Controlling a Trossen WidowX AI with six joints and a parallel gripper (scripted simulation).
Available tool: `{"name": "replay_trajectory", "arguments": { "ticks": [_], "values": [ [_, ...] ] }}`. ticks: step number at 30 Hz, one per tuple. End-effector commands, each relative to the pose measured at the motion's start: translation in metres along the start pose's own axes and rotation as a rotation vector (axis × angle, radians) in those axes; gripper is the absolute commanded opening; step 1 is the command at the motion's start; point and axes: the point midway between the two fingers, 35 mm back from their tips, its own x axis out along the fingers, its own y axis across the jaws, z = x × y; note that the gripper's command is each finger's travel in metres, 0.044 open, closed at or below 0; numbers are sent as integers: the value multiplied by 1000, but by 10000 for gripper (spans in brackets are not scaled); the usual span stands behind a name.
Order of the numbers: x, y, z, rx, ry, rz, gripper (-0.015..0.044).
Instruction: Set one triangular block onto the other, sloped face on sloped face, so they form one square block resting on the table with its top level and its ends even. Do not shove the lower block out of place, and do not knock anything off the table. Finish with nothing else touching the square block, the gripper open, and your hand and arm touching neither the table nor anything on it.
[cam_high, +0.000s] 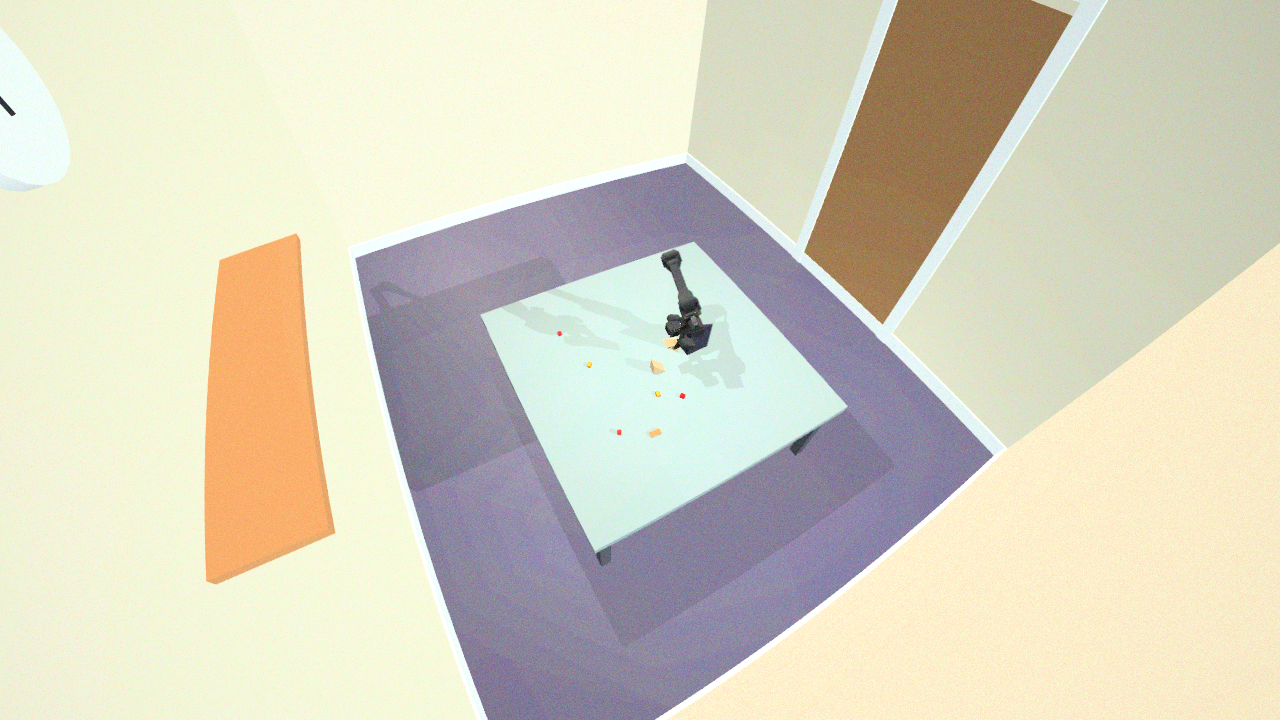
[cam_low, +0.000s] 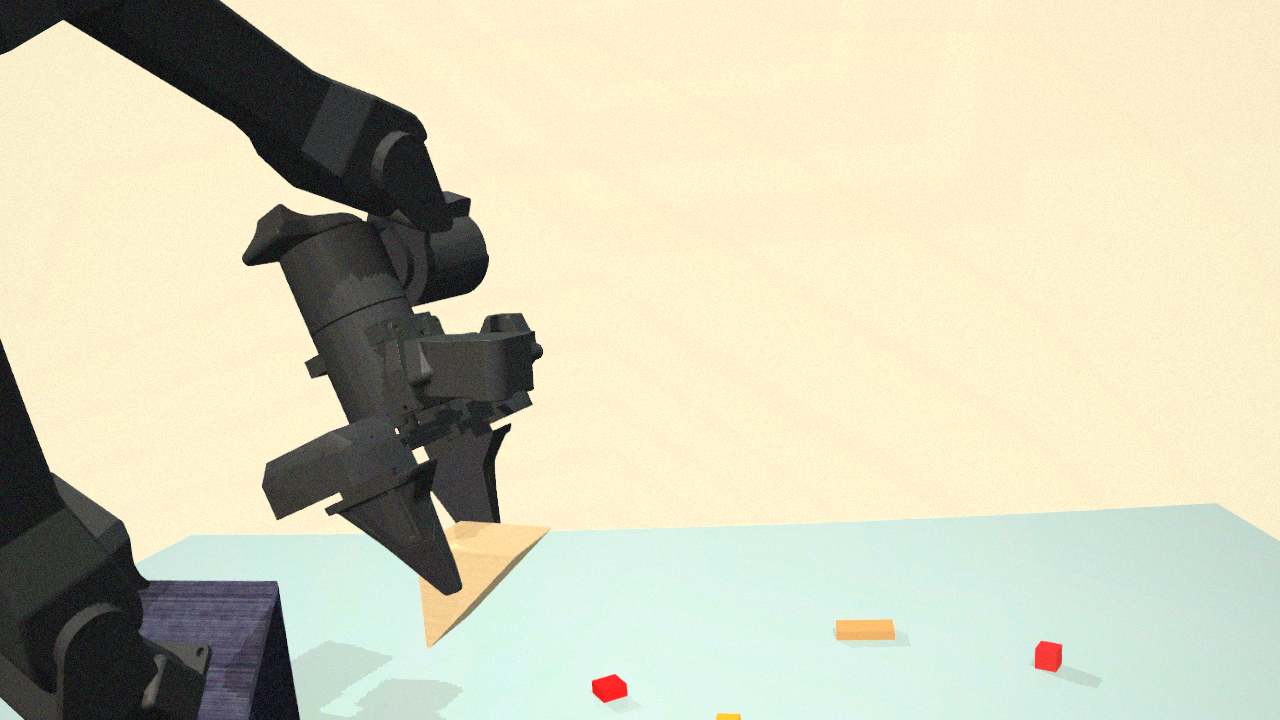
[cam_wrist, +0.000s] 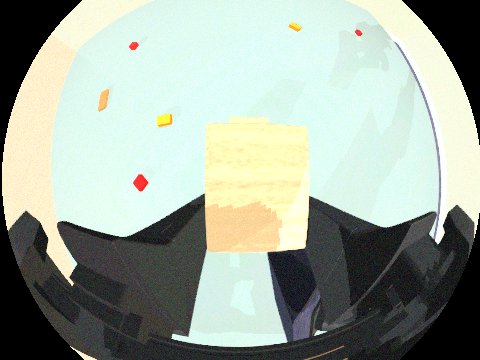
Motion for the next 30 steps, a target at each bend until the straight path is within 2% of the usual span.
{"name": "replay_trajectory", "arguments": {
  "ticks": [1,30],
  "values": [
    [-4,3,-7,16,-20,-17,0],
    [101,-5,-2,18,-24,-21,0]
  ]
}}
